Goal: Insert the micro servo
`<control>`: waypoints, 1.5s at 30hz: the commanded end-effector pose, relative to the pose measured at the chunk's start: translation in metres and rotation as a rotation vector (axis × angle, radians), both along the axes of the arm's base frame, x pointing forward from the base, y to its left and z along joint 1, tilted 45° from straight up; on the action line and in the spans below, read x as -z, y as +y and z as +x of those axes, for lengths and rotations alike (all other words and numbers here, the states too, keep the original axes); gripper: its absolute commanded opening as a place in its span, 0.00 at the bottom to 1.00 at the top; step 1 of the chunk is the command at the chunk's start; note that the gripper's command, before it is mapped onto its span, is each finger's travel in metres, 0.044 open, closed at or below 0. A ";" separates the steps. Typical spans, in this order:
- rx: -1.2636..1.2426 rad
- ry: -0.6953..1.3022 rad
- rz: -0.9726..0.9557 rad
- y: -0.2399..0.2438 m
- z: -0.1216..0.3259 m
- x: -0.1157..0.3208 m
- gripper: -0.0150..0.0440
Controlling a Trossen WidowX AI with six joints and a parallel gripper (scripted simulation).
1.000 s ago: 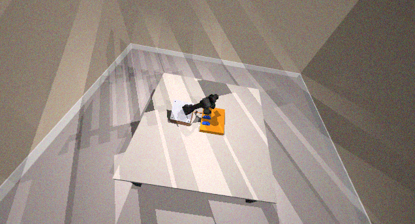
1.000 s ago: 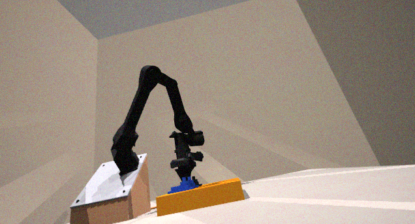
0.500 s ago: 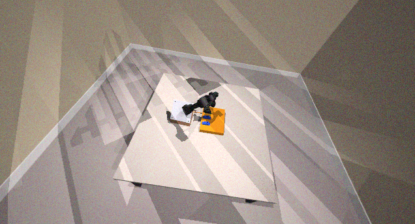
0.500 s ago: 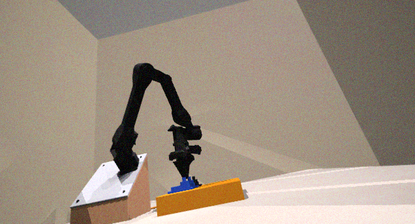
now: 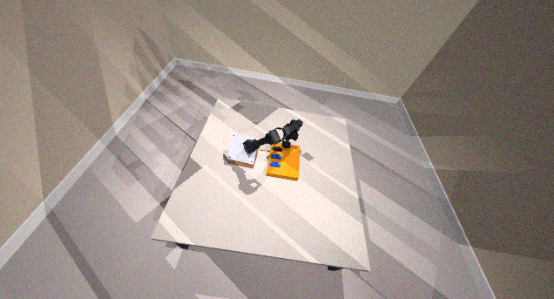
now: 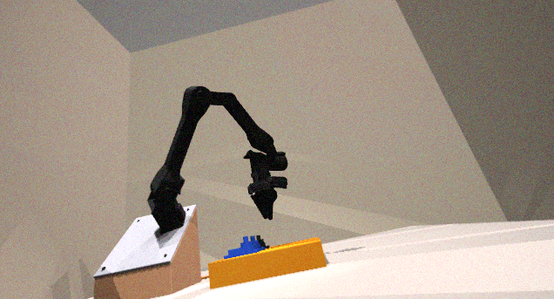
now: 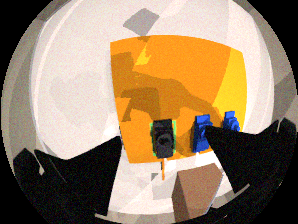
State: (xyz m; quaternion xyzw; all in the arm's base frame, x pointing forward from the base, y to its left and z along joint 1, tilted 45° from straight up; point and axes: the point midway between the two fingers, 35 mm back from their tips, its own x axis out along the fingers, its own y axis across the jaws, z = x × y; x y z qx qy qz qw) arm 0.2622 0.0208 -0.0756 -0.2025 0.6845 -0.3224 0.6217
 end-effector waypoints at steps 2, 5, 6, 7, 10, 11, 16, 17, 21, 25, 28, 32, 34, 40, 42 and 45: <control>0.000 -0.002 -0.004 0.006 0.044 -0.023 1.00; 0.000 -0.002 -0.004 0.006 0.046 -0.024 1.00; 0.000 -0.002 -0.004 0.006 0.046 -0.024 1.00; 0.000 -0.003 -0.003 0.008 0.046 -0.026 1.00; 0.003 -0.011 0.000 0.023 0.046 -0.042 1.00; 0.004 -0.014 0.001 0.031 0.046 -0.050 1.00; 0.006 -0.018 0.002 0.040 0.045 -0.059 1.00; 0.006 -0.018 0.002 0.040 0.045 -0.059 1.00; 0.006 -0.018 0.002 0.040 0.045 -0.059 1.00; 0.006 -0.018 0.002 0.040 0.045 -0.059 1.00; 0.006 -0.018 0.002 0.040 0.045 -0.059 1.00; 0.006 -0.018 0.002 0.040 0.045 -0.059 1.00; 0.006 -0.018 0.002 0.040 0.045 -0.059 1.00; 0.006 -0.018 0.002 0.040 0.045 -0.059 1.00; 0.006 -0.018 0.002 0.040 0.045 -0.059 1.00; 0.006 -0.018 0.002 0.040 0.045 -0.059 1.00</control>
